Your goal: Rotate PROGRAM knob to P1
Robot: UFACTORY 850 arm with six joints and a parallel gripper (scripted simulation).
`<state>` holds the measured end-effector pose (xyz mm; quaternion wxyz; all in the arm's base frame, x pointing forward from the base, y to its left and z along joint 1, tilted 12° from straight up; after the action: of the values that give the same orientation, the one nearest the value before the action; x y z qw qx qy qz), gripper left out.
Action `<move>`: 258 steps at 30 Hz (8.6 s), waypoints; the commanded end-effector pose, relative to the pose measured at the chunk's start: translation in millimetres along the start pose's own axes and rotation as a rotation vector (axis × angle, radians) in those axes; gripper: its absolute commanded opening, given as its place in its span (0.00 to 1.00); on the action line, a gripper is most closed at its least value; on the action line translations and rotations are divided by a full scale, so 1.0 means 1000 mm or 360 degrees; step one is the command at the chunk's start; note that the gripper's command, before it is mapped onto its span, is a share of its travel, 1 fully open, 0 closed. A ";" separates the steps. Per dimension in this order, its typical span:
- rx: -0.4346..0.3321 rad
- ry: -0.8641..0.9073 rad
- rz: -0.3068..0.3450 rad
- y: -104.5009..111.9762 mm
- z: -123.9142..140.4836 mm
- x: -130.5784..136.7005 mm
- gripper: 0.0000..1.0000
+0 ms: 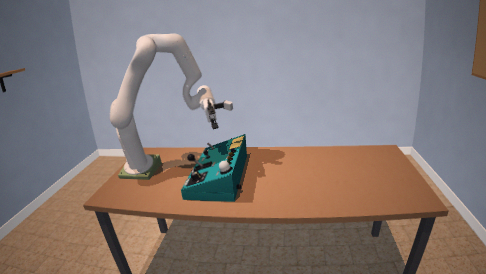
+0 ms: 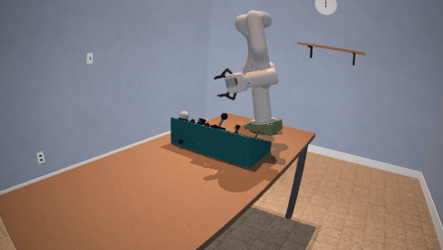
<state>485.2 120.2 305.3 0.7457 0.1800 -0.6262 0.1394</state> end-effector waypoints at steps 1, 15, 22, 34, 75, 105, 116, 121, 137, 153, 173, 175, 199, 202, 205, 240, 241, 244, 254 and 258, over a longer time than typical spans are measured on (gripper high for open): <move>0.0000 -0.0003 0.0000 0.000 0.000 0.001 1.00; 0.0000 -0.0003 0.0000 0.000 0.000 0.001 1.00; 0.0047 -0.0048 -0.0006 0.005 0.001 -0.002 1.00; 0.0412 -0.0401 -0.0136 0.046 0.016 -0.030 1.00; 0.0989 -0.1138 -0.1213 0.148 0.133 -0.134 1.00; 0.0989 -0.1138 -0.1213 0.148 0.133 -0.134 1.00; 0.0989 -0.1138 -0.1213 0.148 0.133 -0.134 1.00; 0.0989 -0.1138 -0.1213 0.148 0.133 -0.134 1.00; 0.0989 -0.1138 -0.1213 0.148 0.133 -0.134 1.00; 0.0979 -0.1148 -0.1249 0.067 0.136 -0.108 1.00; 0.0987 -0.1151 -0.1228 -0.043 0.201 -0.082 1.00; 0.0988 -0.1148 -0.1221 -0.051 0.210 -0.081 1.00; 0.0989 -0.1139 -0.1202 -0.065 0.231 -0.080 1.00; 0.0989 -0.1139 -0.1202 -0.065 0.231 -0.080 1.00; 0.0989 -0.1139 -0.1202 -0.065 0.231 -0.080 1.00; 0.0989 -0.1139 -0.1202 -0.065 0.231 -0.080 1.00; 0.0989 -0.1139 -0.1202 -0.065 0.231 -0.080 1.00; 0.0989 -0.1139 -0.1202 -0.065 0.231 -0.080 1.00; 0.0989 -0.1139 -0.1202 -0.065 0.231 -0.080 1.00; 0.0989 -0.1139 -0.1202 -0.065 0.231 -0.080 1.00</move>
<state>294.7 -38.6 255.2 0.3995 0.6349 -0.6606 -0.0284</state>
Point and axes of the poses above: the point where the finger pads meet when closed, its own y axis back along the fingers, its own x axis across the jaws, z = x × y, the point moved 9 cm from there along y, back along the fingers, and after that the axes turned 12 degrees about y, right-handed, at the moved point
